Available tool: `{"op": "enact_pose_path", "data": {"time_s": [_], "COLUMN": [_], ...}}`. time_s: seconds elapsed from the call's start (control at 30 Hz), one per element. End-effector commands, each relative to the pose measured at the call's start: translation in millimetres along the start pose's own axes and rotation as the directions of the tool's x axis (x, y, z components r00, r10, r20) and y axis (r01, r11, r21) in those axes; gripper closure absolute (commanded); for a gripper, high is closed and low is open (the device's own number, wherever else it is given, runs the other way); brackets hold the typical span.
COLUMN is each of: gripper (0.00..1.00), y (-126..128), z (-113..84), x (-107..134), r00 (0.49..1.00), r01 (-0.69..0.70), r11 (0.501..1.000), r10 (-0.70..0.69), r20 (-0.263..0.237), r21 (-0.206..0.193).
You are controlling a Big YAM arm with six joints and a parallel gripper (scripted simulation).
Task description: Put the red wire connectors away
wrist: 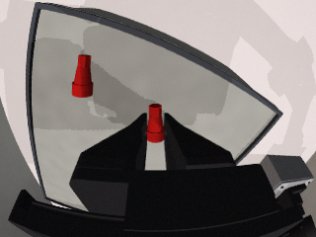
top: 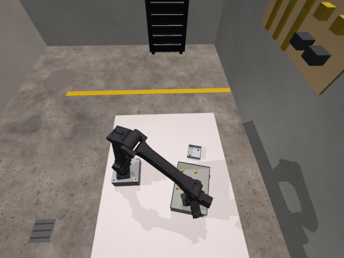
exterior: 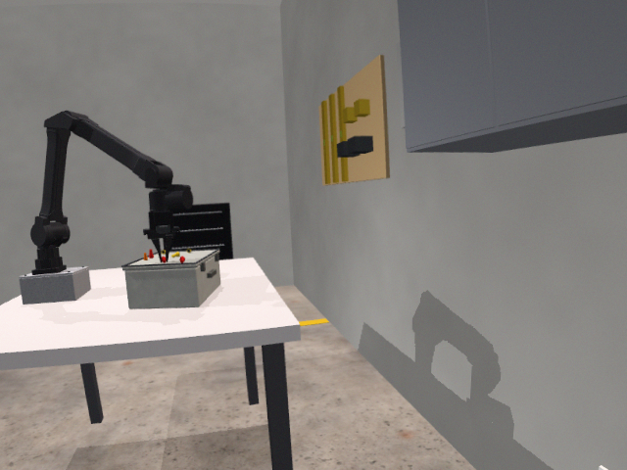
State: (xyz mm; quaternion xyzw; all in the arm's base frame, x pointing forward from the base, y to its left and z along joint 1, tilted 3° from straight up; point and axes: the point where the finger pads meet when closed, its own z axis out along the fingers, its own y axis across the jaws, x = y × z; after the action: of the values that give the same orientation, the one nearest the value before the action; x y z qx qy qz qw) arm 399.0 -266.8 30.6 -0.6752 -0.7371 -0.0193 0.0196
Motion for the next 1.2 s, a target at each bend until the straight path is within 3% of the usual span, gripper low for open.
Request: {"op": "enact_pose_path", "data": {"time_s": [0.0,0.17,0.53,0.9,1.17], "gripper": [0.9,0.9,0.9,0.9,0.9], "y": [21.1,20.4,14.5,1.6,-2.1], "z": [-27.2,-40.4,-91.8,-74.5,-67.7], "x": [-10.7,-10.8,-13.6,-7.1,-3.6], "r00": [0.999,0.999,0.999,1.0,1.0], "r01": [-0.001,-0.002,-0.004,-0.005,-0.005], "r11": [0.999,0.999,0.999,1.0,1.0], "r10": [0.003,0.004,0.006,0.005,0.005], "r20": [0.044,0.046,0.047,0.006,-0.005], "r21": [-0.049,-0.051,-0.051,-0.003,0.01]}}
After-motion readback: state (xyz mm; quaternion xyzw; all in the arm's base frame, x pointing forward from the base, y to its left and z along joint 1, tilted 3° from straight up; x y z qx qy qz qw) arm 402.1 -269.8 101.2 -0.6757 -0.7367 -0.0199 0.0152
